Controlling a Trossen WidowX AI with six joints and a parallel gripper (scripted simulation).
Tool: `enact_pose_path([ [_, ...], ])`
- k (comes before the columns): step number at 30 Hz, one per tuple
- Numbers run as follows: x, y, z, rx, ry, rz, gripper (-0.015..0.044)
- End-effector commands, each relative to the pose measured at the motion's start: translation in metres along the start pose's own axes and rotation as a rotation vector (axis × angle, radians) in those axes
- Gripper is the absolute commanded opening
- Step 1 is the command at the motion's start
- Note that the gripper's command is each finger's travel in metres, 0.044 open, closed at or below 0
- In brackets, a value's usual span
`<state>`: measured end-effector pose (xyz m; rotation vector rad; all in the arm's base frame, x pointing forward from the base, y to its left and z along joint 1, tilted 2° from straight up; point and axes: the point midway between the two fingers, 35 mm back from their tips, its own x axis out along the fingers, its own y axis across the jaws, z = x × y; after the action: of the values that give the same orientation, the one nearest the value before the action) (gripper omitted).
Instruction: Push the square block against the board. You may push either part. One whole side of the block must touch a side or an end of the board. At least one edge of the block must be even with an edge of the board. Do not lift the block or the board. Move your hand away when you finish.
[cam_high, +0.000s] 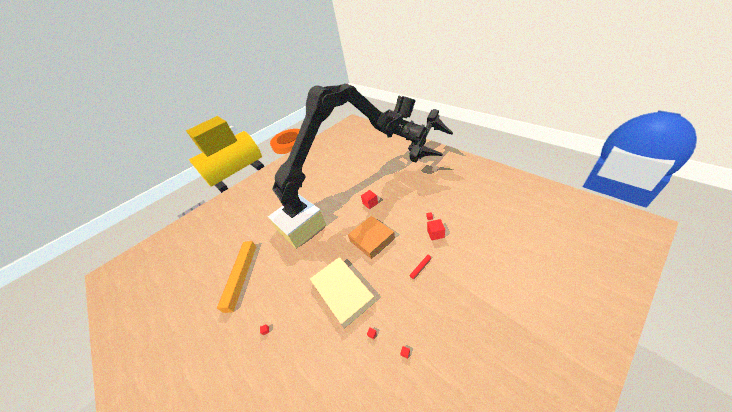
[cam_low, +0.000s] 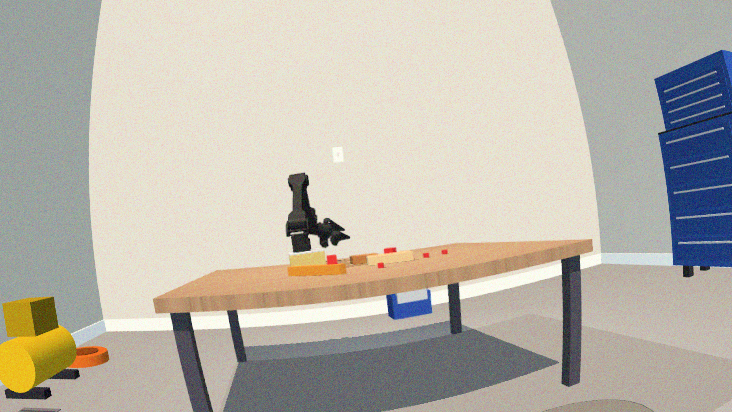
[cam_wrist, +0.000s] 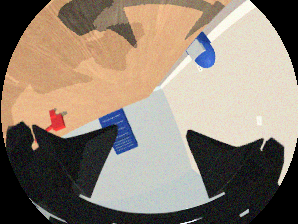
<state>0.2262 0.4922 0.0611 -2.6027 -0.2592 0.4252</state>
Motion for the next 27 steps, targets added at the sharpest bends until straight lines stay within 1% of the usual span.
enact_pose_path([
  [1, 0.0, 0.0, 0.0, 0.0, 0.0, 0.0, 0.0374],
  [6, 0.005, 0.004, -0.002, 0.011, -0.014, 0.009, 0.0242],
  [15, 0.034, 0.034, -0.017, 0.088, -0.11, 0.09, 0.0006],
  [27, 0.063, 0.087, -0.038, 0.219, -0.238, 0.251, 0.0],
])
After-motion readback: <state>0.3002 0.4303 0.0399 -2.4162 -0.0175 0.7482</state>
